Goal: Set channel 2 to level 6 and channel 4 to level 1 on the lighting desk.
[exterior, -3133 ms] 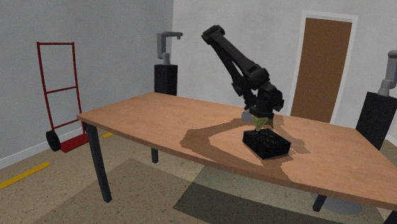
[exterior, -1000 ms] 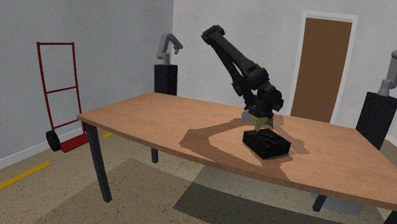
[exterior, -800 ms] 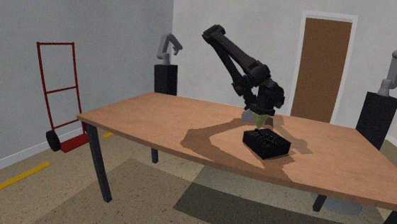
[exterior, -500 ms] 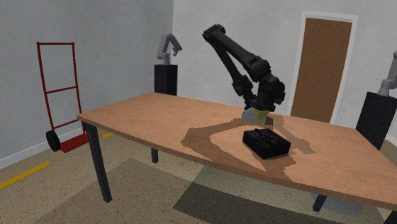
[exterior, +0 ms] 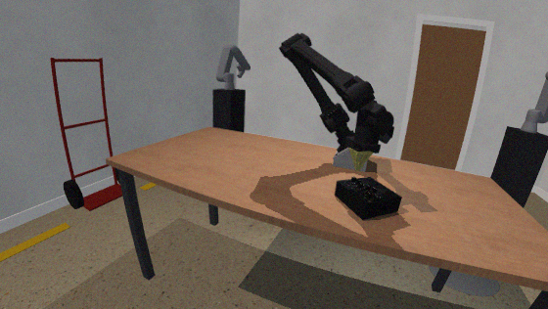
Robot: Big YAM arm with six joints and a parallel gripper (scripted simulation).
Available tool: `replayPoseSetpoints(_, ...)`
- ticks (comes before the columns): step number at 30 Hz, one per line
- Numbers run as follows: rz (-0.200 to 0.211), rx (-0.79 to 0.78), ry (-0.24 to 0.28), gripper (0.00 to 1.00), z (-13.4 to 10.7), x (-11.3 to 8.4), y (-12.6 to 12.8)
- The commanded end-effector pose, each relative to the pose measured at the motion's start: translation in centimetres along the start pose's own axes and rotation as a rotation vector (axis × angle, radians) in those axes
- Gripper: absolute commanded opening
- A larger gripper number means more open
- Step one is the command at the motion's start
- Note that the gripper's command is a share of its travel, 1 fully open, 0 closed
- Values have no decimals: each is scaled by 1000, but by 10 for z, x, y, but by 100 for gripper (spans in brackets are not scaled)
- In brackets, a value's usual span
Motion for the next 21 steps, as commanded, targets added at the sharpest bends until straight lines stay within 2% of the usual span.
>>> replayPoseSetpoints(1, -27, 42, 0, 0, -11, -9, -8)
replayPoseSetpoints(14, -37, 164, 6, 0, -6, -13, -20)
replayPoseSetpoints(15, -20, 178, 5, 0, 2, -7, -13)
replayPoseSetpoints(18, -43, 311, 7, 0, -3, -15, -23)
replayPoseSetpoints(21, -35, 470, 2, 0, -4, -13, -24)
Point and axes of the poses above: the point where the finger pads meet when closed, its own x axis out along the fingers, its own y axis across the jaws, z = x × y, the point moved 1 cm from there along -x, back along the fingers, and after that the axes turned 5 degrees about -x, right-handed, at the moved point
